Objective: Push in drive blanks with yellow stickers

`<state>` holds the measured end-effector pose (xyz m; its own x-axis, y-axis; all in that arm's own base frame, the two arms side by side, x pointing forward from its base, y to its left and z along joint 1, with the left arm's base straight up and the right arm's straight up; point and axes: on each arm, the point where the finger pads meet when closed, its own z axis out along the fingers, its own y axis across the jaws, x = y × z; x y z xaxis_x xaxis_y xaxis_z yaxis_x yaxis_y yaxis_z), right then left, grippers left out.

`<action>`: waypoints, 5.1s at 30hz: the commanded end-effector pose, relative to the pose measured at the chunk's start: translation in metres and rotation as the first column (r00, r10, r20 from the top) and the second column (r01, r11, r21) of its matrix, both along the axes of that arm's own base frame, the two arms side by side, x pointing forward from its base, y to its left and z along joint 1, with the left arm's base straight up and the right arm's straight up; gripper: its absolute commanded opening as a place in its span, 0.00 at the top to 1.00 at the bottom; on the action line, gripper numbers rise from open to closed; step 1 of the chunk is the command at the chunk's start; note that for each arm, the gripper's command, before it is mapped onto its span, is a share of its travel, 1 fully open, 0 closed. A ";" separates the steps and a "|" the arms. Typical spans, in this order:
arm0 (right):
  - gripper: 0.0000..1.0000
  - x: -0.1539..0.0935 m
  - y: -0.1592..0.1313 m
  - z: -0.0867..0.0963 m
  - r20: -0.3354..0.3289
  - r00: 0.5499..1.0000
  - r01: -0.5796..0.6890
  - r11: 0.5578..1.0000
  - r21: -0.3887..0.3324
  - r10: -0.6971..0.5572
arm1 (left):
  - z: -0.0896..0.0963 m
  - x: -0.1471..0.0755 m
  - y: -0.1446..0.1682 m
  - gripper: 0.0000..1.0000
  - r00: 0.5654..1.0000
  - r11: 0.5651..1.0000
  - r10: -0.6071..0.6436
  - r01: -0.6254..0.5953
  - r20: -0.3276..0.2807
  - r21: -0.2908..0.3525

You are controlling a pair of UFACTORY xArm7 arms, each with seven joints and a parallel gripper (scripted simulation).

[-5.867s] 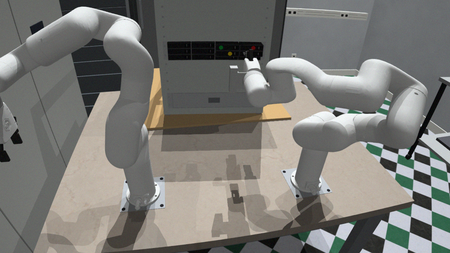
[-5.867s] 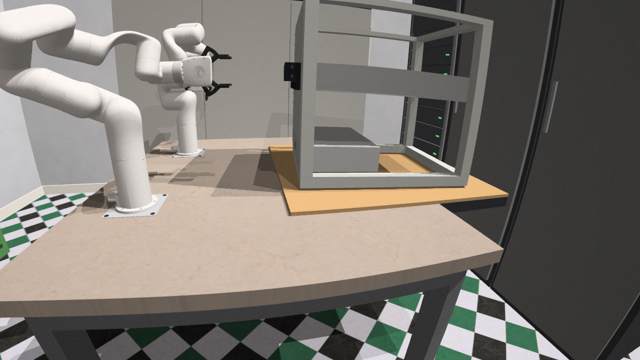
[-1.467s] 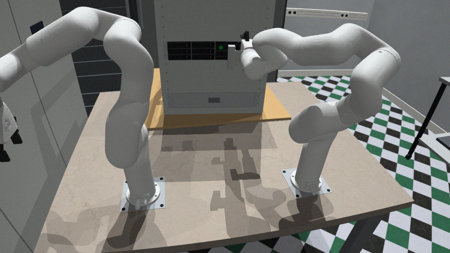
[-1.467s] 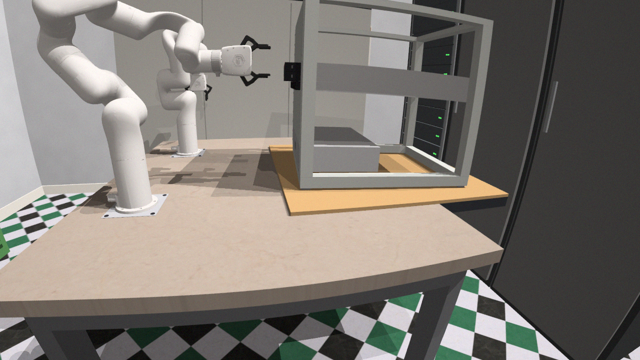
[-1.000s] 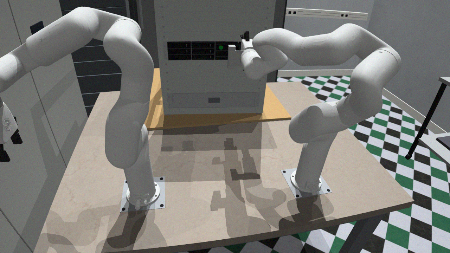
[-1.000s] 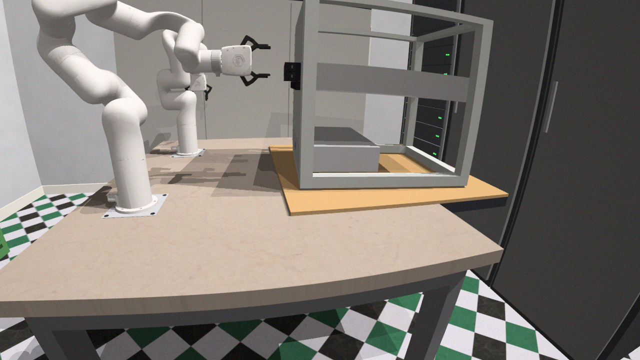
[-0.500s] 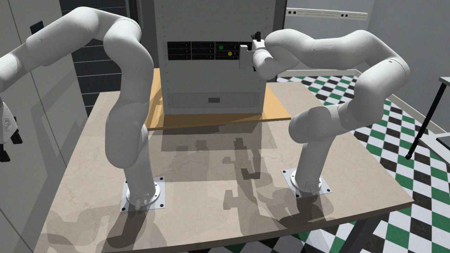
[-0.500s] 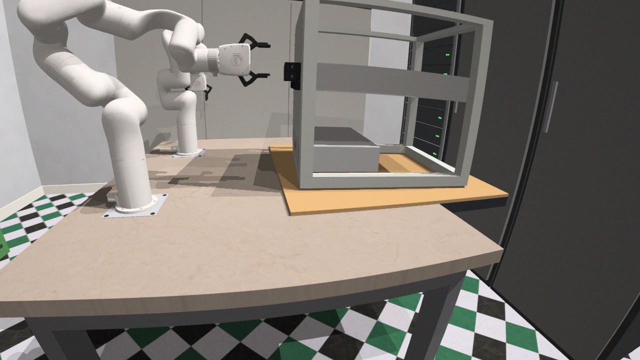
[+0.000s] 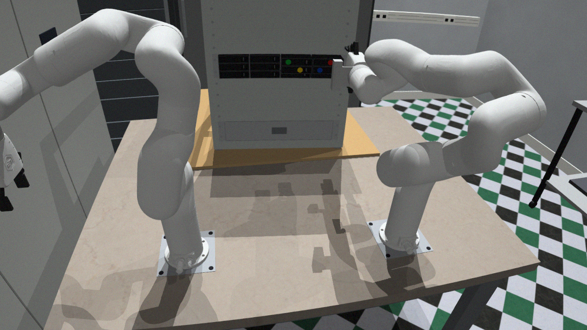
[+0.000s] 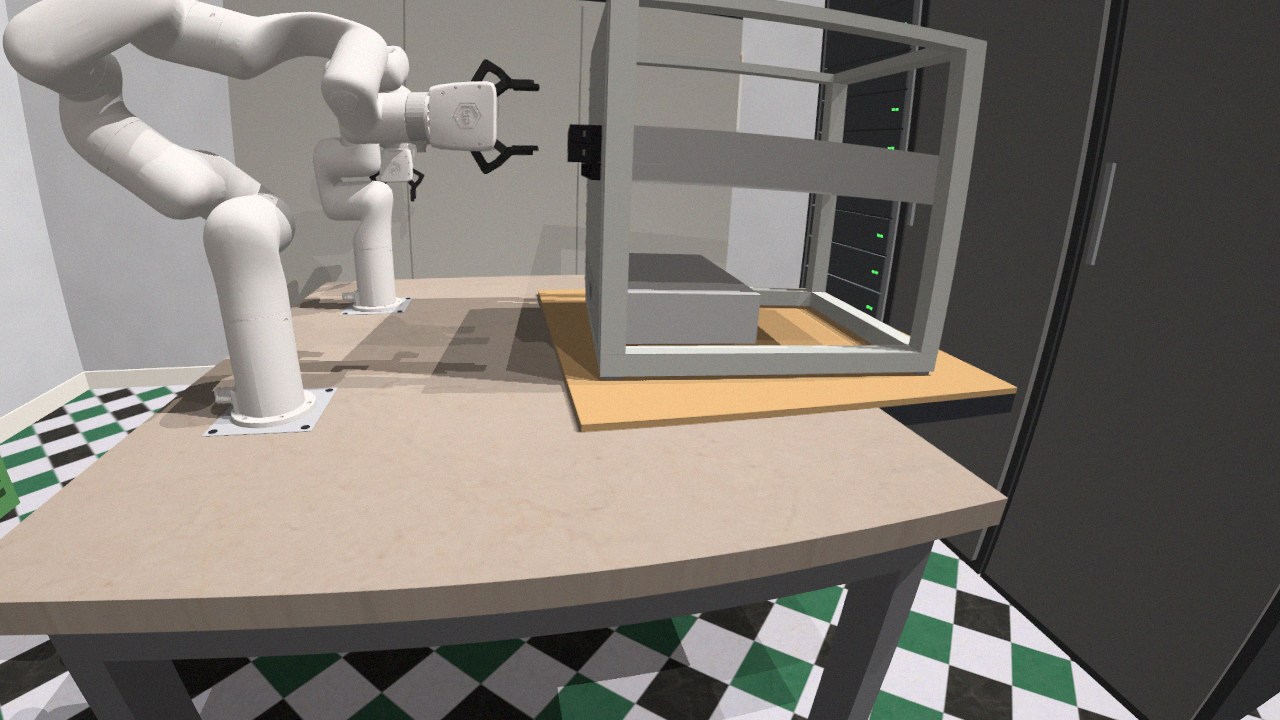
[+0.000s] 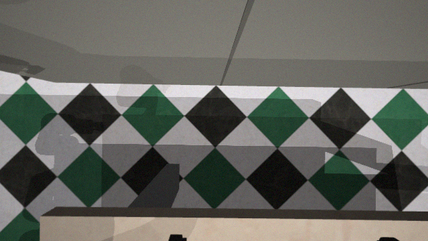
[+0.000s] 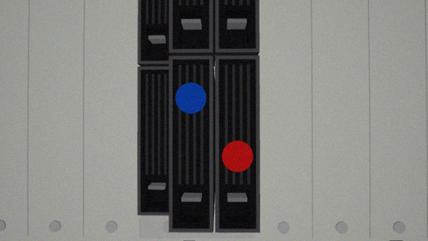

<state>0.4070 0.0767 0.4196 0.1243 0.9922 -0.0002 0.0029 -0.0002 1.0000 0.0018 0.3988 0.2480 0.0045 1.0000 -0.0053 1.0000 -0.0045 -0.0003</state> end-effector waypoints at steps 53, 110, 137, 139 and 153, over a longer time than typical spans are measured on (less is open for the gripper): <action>1.00 -0.001 -0.004 0.002 0.006 1.000 -0.005 1.000 0.001 0.005 | 0.002 0.000 0.001 0.00 1.000 1.000 0.000 0.000 0.000 0.005; 1.00 -0.001 0.048 -0.015 0.006 1.000 -0.005 1.000 0.001 0.005 | 0.002 0.000 0.001 0.00 1.000 1.000 0.000 0.000 0.000 0.005; 1.00 -0.003 0.161 -0.052 0.005 1.000 -0.005 1.000 0.002 0.005 | 0.002 0.000 0.001 0.00 1.000 1.000 0.000 0.000 0.000 0.005; 1.00 -0.003 0.164 -0.053 0.005 1.000 -0.005 1.000 0.002 0.005 | 0.002 0.000 0.001 0.00 1.000 1.000 0.000 0.000 0.000 0.005; 1.00 0.002 0.167 -0.054 0.005 1.000 -0.005 1.000 0.002 0.005 | 0.002 0.000 0.001 0.00 1.000 1.000 0.000 0.000 0.000 0.005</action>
